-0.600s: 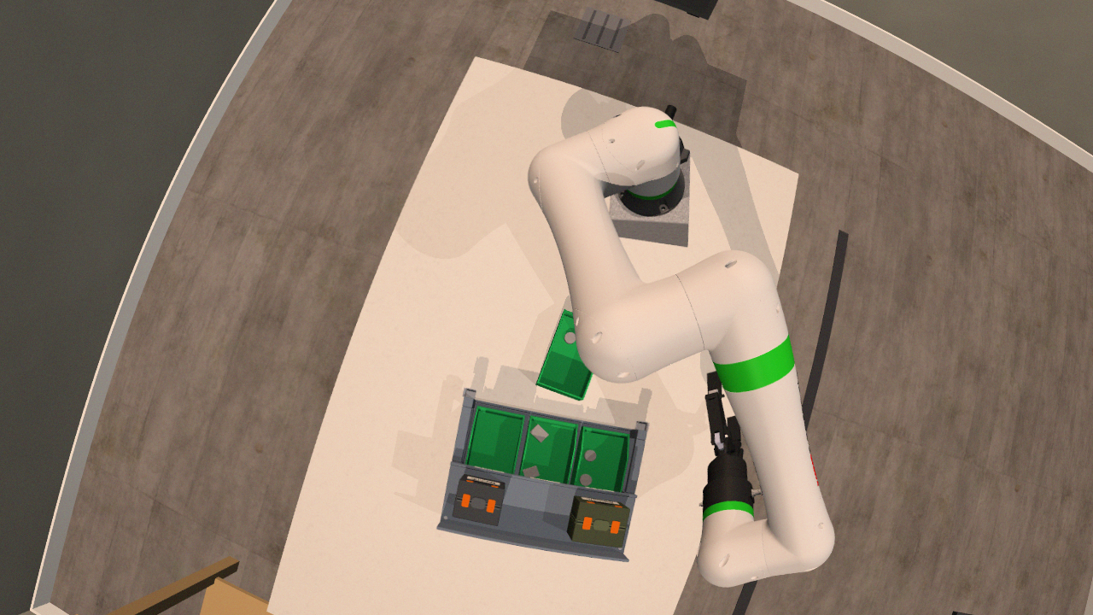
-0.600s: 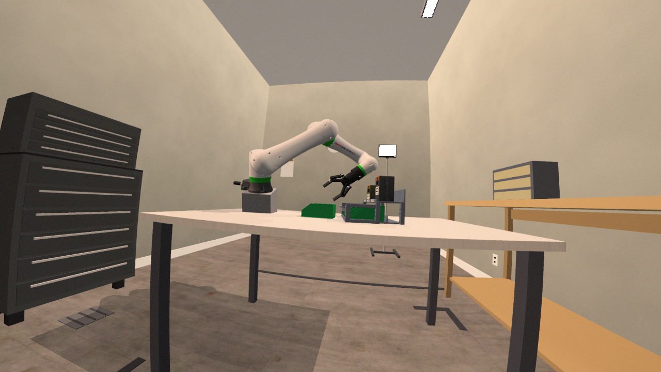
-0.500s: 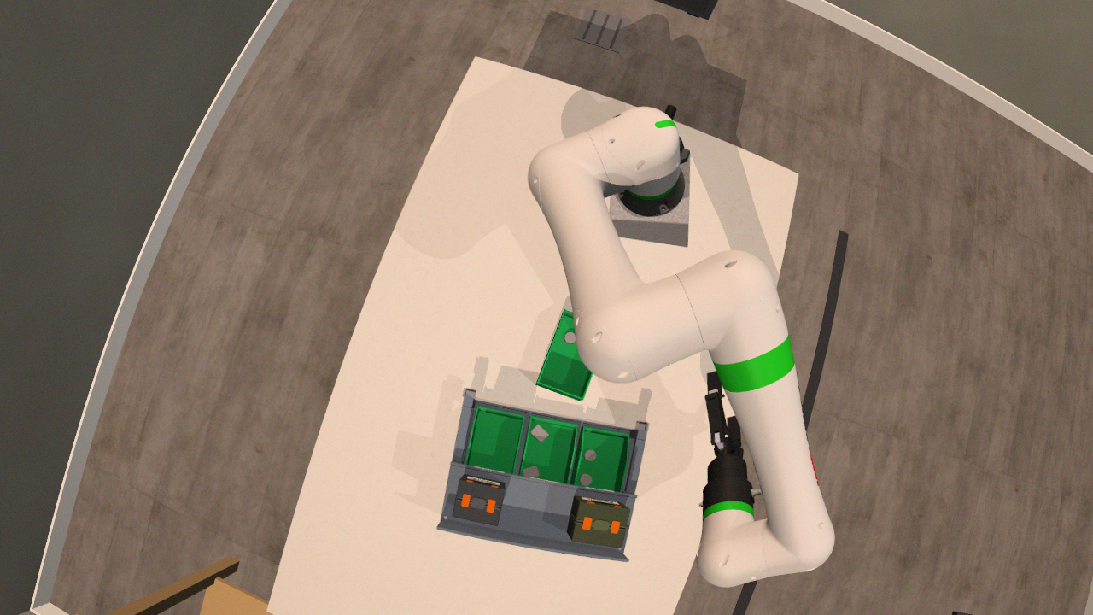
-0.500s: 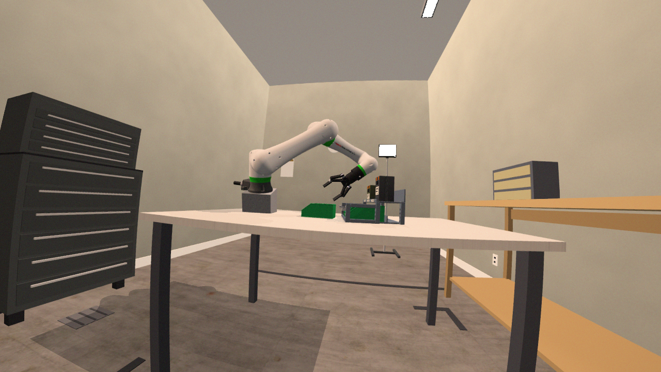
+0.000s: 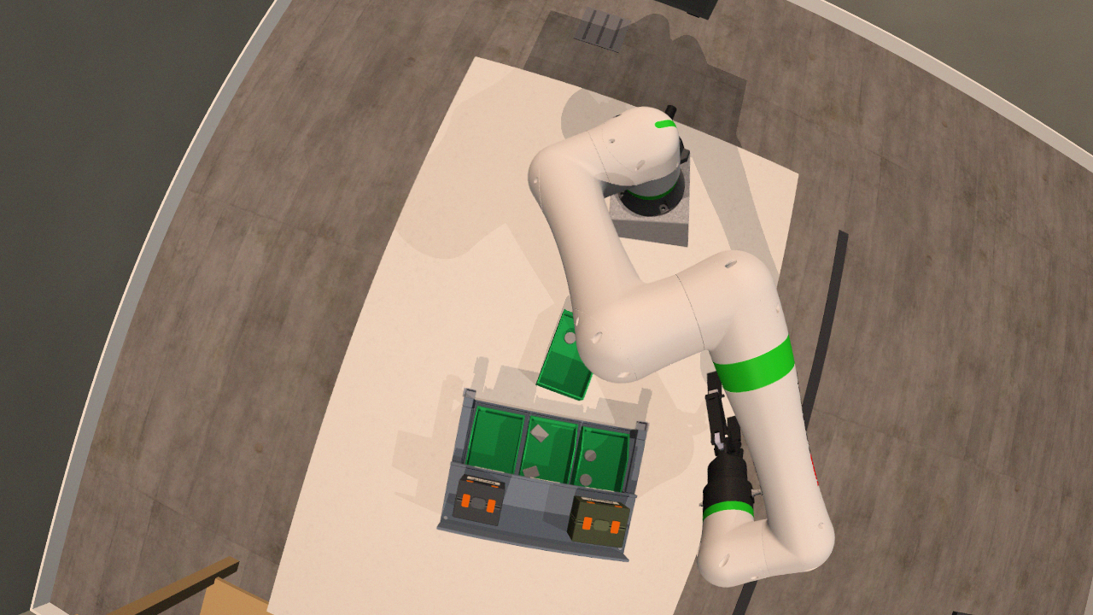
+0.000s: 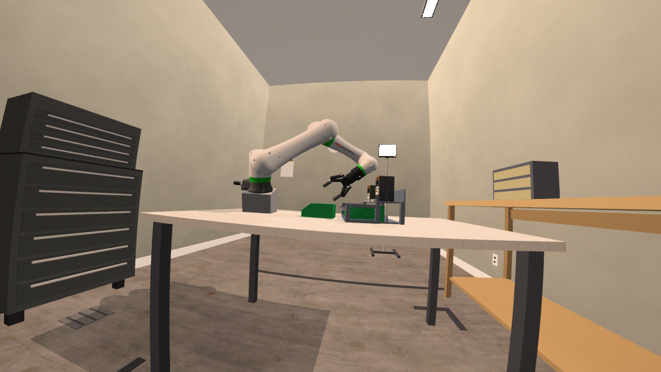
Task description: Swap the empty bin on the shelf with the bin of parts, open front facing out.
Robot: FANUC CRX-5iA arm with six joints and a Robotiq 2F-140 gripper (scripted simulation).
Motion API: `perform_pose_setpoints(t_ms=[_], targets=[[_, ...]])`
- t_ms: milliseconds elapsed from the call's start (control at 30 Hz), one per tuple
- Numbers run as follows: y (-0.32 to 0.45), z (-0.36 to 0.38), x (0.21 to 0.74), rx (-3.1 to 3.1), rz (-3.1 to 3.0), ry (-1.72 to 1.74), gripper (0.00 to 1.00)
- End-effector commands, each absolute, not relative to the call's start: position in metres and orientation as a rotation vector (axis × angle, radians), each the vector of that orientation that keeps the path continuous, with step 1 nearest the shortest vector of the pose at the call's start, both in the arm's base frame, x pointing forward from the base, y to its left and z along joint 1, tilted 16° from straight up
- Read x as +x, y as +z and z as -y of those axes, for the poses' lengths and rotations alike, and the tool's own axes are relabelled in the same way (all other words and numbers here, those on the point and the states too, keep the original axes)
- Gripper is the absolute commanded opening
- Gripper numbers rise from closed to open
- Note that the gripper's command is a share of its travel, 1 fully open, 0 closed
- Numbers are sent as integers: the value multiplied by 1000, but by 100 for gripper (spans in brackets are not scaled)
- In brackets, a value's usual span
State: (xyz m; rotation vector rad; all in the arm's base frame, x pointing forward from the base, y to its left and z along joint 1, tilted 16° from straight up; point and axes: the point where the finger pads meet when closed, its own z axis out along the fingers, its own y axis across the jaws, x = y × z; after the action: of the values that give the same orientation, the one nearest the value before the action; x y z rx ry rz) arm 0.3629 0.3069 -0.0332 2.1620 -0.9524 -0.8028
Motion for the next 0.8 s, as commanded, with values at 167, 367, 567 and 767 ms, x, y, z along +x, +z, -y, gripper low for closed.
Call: perform_pose_setpoints(t_ms=[167, 367, 567, 767], targets=[[-11, -317, 363, 2162, 959, -806, 100], [57, -341, 359, 2158, 969, -814, 100], [109, -353, 353, 2159, 964, -812, 100], [157, -359, 347, 2164, 953, -803, 100]])
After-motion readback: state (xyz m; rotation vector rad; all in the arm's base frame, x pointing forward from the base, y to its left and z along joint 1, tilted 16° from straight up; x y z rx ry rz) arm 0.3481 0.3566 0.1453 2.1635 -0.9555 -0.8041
